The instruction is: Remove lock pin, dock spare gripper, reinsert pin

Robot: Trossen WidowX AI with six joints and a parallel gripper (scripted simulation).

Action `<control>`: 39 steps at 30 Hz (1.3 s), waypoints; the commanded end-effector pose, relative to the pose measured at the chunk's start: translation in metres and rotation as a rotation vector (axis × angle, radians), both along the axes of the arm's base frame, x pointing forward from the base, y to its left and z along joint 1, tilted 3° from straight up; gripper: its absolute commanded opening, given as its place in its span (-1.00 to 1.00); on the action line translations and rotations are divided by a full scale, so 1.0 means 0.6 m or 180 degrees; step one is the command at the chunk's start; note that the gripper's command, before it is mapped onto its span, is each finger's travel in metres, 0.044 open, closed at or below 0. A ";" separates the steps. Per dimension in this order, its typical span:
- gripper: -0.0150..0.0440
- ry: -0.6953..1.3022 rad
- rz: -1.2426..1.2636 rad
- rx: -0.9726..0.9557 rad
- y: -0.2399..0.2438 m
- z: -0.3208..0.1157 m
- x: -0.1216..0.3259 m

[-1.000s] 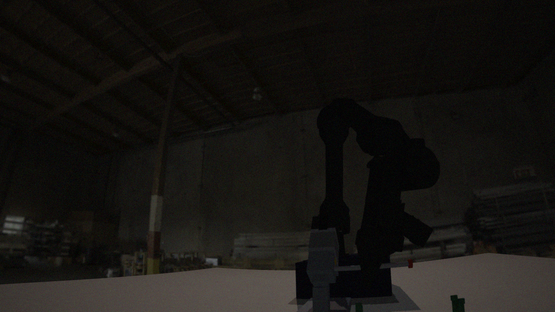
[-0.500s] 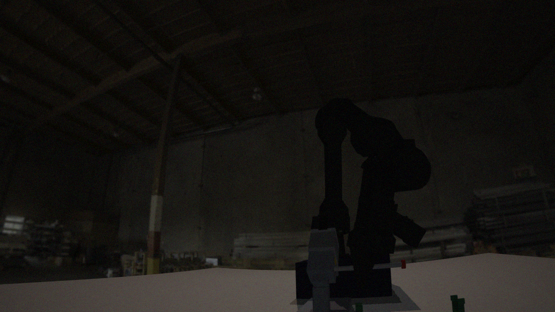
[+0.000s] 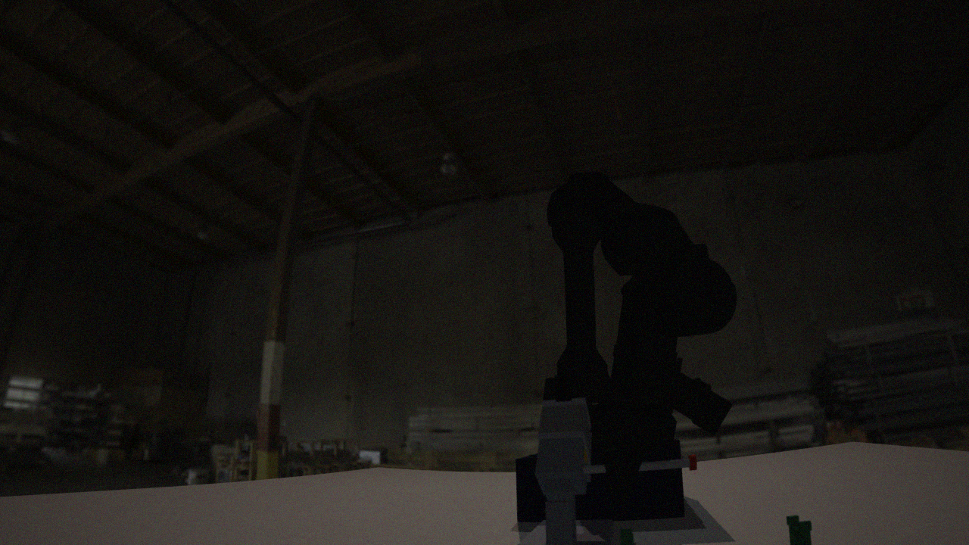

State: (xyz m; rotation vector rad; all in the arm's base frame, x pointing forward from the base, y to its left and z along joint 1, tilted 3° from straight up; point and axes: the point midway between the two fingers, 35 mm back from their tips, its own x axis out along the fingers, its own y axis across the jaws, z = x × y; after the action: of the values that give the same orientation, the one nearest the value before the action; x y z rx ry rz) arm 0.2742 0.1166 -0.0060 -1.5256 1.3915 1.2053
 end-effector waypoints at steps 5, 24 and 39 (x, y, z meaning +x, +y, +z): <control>-0.49 0.0007 0.0007 0.0015 -0.010 0.003 0.002; 0.19 0.0021 -0.0001 0.0002 0.000 0.011 -0.001; 0.19 0.0082 0.0023 -0.0066 0.028 0.042 -0.013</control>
State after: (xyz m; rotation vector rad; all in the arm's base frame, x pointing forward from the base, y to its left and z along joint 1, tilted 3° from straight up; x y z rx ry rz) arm 0.2666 0.1277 0.0122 -1.5385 1.4242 1.2232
